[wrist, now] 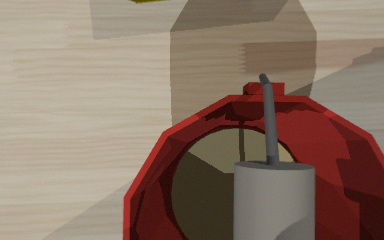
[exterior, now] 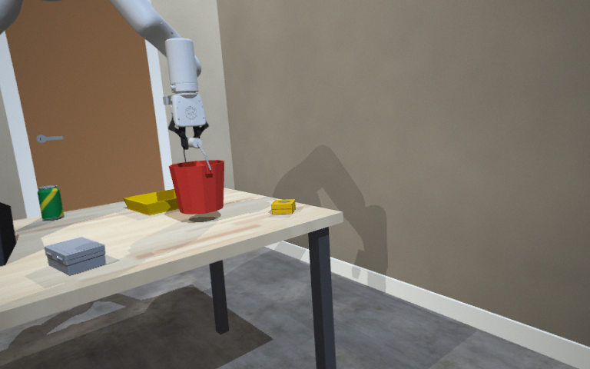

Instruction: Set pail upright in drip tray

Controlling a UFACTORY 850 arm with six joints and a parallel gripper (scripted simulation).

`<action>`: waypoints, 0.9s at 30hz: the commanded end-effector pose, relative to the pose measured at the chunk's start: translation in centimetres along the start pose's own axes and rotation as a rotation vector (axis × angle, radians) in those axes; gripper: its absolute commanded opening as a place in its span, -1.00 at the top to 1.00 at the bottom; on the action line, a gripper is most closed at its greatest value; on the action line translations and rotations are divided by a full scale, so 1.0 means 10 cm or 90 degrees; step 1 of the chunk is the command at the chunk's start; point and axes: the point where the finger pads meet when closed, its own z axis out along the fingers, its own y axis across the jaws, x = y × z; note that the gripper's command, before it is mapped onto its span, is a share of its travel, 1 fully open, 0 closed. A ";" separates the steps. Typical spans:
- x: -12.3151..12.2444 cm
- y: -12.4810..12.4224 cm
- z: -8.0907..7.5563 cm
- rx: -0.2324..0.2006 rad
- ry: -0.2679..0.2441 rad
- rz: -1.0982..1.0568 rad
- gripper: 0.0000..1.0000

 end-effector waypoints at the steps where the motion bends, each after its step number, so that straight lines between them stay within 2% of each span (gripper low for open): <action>1: 0.00 0.01 -0.07 -0.001 0.000 0.000 1.00; 15: 0.00 0.01 -0.33 -0.001 0.000 0.000 1.00; 27: 0.00 0.01 -0.46 -0.001 0.000 0.000 1.00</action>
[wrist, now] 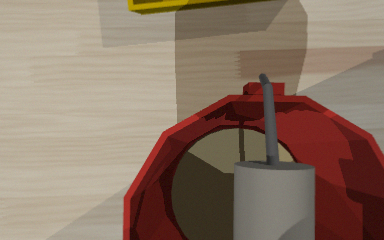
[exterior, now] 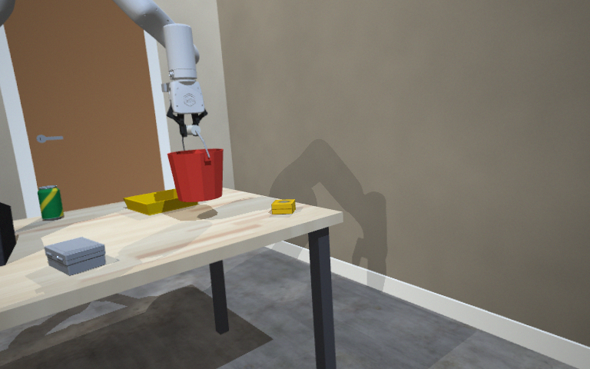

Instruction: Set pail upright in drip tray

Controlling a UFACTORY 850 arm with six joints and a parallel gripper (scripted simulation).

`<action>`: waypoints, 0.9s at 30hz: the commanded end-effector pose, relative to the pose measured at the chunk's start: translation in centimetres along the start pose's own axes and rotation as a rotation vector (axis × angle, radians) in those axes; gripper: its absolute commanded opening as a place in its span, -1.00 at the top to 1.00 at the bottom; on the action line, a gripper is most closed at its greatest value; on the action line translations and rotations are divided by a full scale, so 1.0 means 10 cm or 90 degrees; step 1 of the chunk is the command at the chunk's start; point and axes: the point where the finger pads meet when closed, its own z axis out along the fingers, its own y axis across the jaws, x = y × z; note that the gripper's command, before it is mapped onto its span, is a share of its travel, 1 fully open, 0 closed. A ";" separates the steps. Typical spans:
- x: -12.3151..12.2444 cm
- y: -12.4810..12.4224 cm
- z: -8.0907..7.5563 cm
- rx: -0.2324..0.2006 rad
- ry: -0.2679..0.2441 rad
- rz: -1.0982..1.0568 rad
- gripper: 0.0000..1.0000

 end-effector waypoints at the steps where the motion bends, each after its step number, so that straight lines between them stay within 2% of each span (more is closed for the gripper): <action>1: 0.00 0.01 -0.07 -0.001 -0.001 0.000 1.00; 27: 0.00 0.01 -0.17 -0.001 -0.001 0.000 1.00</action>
